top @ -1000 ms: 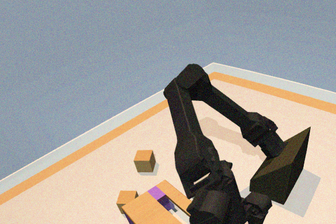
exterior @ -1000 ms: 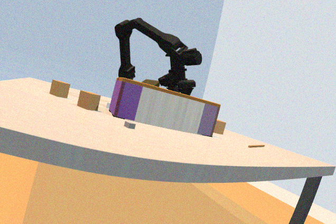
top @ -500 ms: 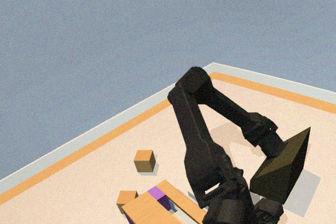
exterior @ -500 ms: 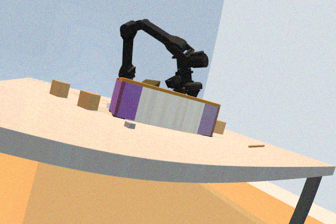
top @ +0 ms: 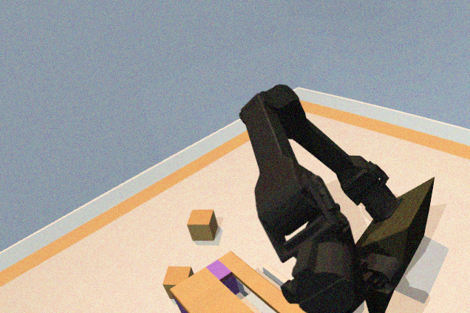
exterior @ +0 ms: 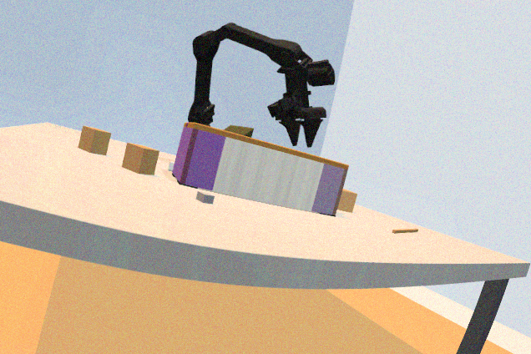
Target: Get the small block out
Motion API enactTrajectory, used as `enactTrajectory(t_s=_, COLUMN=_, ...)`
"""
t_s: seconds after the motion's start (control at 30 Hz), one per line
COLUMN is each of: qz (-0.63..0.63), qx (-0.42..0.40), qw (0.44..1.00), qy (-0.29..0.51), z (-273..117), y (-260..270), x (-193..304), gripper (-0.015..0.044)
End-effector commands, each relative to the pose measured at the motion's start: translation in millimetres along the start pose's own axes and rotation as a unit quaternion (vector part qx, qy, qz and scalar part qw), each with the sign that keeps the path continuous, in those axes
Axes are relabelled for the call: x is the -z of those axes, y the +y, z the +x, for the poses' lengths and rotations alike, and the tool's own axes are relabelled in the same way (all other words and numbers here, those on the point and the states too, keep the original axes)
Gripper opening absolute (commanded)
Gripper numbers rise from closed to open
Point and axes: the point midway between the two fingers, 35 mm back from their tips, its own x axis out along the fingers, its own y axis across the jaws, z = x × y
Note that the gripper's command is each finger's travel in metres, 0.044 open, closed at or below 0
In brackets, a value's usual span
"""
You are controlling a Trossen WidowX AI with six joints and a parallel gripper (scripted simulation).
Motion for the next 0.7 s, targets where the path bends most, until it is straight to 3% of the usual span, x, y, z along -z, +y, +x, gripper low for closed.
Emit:
enactTrajectory(t_s=0.0, qz=-0.026, qx=-0.001, qw=1.000, qy=-0.002, z=1.8, y=-0.3, x=0.1, gripper=0.0348)
enactTrajectory(t_s=0.1, qz=-0.159, qx=-0.009, qw=0.987, qy=-0.015, z=2.0, y=-2.7, x=3.1, gripper=0.0285)
enactTrajectory(t_s=0.23, qz=-0.365, qx=-0.017, qw=0.930, qy=-0.038, z=1.7, y=-7.1, x=8.1, gripper=0.0285)
enactTrajectory(t_s=0.47, qz=-0.682, qx=-0.009, qw=0.727, qy=-0.085, z=0.6, y=-15.2, x=16.9, gripper=0.0285)
enactTrajectory(t_s=0.67, qz=-0.797, qx=0.012, qw=0.594, qy=-0.108, z=1.5, y=-19.7, x=22.5, gripper=0.0285)
